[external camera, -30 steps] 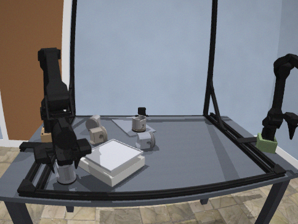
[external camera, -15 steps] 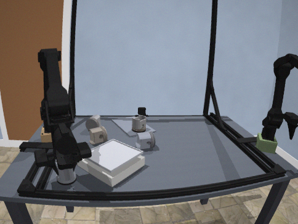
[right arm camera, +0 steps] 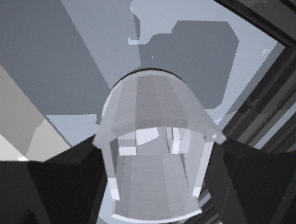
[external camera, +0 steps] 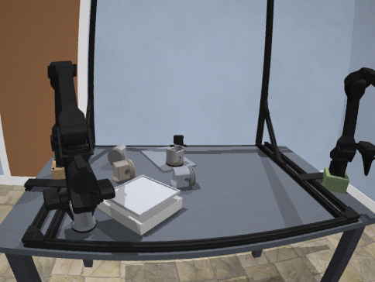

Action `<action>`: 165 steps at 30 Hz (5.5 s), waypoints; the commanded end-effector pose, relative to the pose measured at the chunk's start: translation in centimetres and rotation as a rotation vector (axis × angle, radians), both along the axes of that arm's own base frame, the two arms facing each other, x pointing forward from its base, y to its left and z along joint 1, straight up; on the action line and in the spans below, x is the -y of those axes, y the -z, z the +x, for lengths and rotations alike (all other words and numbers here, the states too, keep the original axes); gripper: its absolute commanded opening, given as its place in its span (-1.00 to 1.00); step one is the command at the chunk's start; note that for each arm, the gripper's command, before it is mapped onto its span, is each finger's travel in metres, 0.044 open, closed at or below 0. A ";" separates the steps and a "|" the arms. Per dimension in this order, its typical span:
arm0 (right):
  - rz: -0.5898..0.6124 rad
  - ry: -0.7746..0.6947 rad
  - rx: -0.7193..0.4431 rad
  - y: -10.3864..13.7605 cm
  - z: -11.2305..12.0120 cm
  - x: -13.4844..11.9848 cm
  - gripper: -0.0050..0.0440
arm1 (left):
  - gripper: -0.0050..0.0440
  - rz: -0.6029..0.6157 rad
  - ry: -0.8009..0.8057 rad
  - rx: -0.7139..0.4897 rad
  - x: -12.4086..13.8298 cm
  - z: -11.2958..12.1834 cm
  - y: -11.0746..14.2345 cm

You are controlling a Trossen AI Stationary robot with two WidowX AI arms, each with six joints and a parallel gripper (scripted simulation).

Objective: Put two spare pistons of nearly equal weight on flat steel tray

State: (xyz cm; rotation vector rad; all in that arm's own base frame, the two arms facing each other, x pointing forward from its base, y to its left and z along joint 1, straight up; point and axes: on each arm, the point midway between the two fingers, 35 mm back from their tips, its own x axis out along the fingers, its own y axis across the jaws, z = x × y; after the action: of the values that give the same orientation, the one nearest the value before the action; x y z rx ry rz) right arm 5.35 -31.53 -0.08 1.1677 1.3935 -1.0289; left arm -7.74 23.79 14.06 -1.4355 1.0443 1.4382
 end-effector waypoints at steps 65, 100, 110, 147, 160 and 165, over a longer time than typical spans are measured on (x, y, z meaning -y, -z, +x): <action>0.008 -0.001 -0.002 -7.8 -0.1 -0.2 -0.15 | 1.00 -0.001 0.001 0.002 0.0 0.0 0.0; -0.128 -0.527 0.061 -12.8 9.6 -6.6 -0.15 | 1.00 -0.001 0.001 0.002 0.0 0.0 0.0; -0.127 -0.526 0.061 -14.4 13.2 -9.2 -0.15 | 1.00 -0.001 0.001 0.002 0.0 0.0 0.0; -0.096 -1.378 0.109 -14.4 21.1 -23.1 -0.15 | 1.00 -0.001 0.001 0.002 0.0 0.0 0.0; -0.080 -1.671 0.125 -14.4 23.8 -27.9 -0.15 | 1.00 -0.001 0.001 0.002 0.0 0.0 0.0; -0.076 -1.751 0.129 -14.4 24.8 -29.6 -0.15 | 1.00 -0.001 0.001 0.002 0.0 0.0 0.0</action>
State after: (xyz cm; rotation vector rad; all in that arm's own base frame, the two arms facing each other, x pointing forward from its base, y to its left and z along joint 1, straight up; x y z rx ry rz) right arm 29.44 -2.72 14.08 -0.2480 1.5646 0.2409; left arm -7.74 23.79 14.06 -1.4355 1.0444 1.4381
